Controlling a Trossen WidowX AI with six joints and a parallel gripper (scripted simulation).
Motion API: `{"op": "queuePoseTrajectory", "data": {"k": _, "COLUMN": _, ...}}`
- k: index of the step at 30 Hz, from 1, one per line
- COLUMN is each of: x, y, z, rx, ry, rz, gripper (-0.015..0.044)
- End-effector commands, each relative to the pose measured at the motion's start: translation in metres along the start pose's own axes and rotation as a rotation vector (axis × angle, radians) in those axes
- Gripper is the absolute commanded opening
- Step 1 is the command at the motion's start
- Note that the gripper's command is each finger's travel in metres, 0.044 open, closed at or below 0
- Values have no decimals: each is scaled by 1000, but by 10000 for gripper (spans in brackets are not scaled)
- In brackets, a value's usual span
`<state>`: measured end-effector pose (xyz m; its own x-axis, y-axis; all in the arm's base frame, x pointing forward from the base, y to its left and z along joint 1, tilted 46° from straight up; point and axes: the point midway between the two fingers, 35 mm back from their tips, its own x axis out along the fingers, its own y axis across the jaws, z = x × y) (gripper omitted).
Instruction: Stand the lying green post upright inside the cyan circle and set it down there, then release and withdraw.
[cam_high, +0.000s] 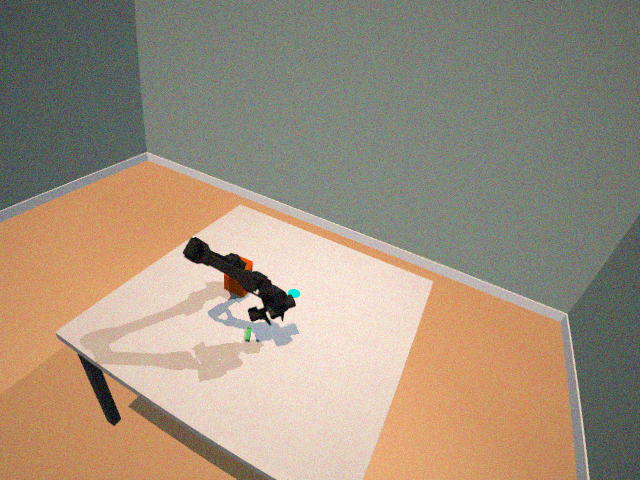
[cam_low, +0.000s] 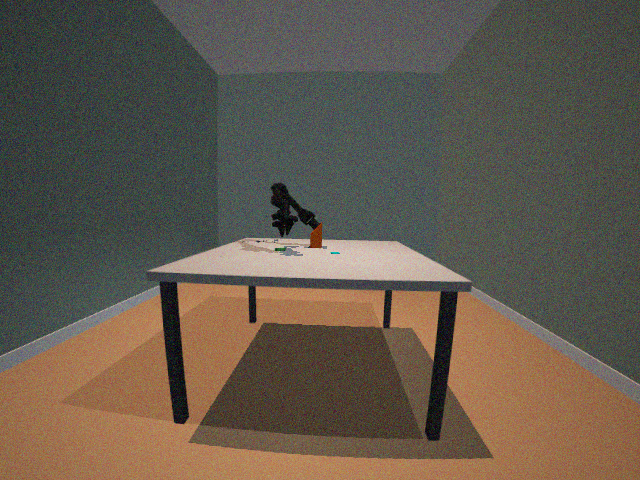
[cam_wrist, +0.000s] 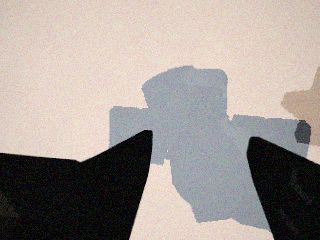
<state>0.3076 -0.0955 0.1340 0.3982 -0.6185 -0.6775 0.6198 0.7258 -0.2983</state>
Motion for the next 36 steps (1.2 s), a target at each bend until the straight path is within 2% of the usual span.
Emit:
{"op": "queuePoseTrajectory", "data": {"k": 1, "x": -36, "y": -67, "z": -3, "rx": 233, "ry": 115, "rz": -214, "gripper": 233}}
{"op": "queuePoseTrajectory", "data": {"k": 5, "x": -54, "y": -93, "z": -7, "rx": 305, "ry": 148, "rz": -299, "gripper": 233}}
{"op": "queuePoseTrajectory", "data": {"k": 14, "x": -51, "y": -93, "z": -8, "rx": 306, "ry": 150, "rz": -298, "gripper": 233}}
{"op": "queuePoseTrajectory", "data": {"k": 22, "x": 49, "y": -120, "z": -26, "rx": 307, "ry": 147, "rz": -298, "gripper": 233}}
{"op": "queuePoseTrajectory", "data": {"k": 28, "x": 57, "y": -126, "z": -29, "rx": 304, "ry": 141, "rz": -305, "gripper": 233}}
{"op": "queuePoseTrajectory", "data": {"k": 36, "x": 57, "y": -126, "z": -29, "rx": 304, "ry": 141, "rz": -305, "gripper": 23}}
